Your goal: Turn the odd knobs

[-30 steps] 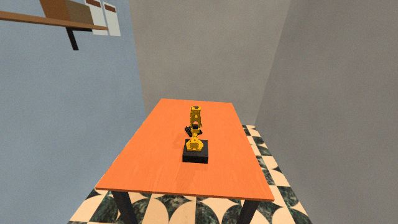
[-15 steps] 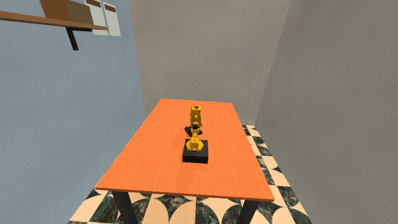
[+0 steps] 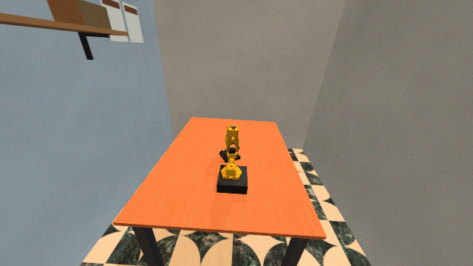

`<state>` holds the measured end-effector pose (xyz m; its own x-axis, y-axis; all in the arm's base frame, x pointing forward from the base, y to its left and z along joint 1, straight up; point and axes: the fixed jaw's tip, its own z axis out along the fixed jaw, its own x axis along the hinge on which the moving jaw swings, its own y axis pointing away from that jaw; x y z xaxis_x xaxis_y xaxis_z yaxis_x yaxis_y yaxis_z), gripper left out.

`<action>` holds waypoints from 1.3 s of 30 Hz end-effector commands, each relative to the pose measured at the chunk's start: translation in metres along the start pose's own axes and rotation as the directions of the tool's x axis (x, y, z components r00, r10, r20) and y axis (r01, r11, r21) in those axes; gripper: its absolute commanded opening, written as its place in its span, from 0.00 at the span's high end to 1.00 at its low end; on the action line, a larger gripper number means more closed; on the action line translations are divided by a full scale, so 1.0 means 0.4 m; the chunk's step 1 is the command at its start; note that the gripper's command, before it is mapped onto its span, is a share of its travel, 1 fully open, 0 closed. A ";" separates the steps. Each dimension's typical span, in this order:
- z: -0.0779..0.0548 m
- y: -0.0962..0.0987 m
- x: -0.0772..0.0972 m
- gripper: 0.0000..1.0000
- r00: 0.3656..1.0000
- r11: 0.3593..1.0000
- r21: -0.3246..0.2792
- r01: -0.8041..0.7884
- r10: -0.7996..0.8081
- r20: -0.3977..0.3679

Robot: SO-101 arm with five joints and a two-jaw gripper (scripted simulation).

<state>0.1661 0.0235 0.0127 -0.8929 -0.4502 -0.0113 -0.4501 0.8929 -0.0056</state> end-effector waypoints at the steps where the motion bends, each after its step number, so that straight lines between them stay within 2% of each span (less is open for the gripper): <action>1: 0.001 0.006 0.001 0.63 0.995 0.995 -0.006 0.103 -0.103 -0.009; 3: 0.001 0.006 0.001 0.63 0.995 0.995 -0.006 0.103 -0.103 -0.009; 9: 0.001 0.008 0.003 0.64 0.965 0.965 -0.007 0.262 -0.262 -0.008; 18: 0.001 0.009 0.007 0.66 0.850 0.850 -0.009 0.527 -0.527 -0.005; 20: 0.001 0.009 0.007 0.66 0.850 0.850 -0.009 0.527 -0.527 -0.005; 27: 0.001 0.009 0.010 0.68 0.688 0.688 -0.010 0.726 -0.726 -0.003; 35: 0.001 0.008 0.012 0.71 0.422 0.422 -0.011 0.907 -0.907 0.001; 37: 0.001 0.008 0.012 0.71 0.422 0.422 -0.011 0.907 -0.907 0.001; 39: 0.001 0.008 0.012 0.71 0.344 0.344 -0.011 0.939 -0.939 0.001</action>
<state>0.1612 0.0225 0.0126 0.0011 -1.0000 -0.0003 -0.9999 -0.0011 -0.0126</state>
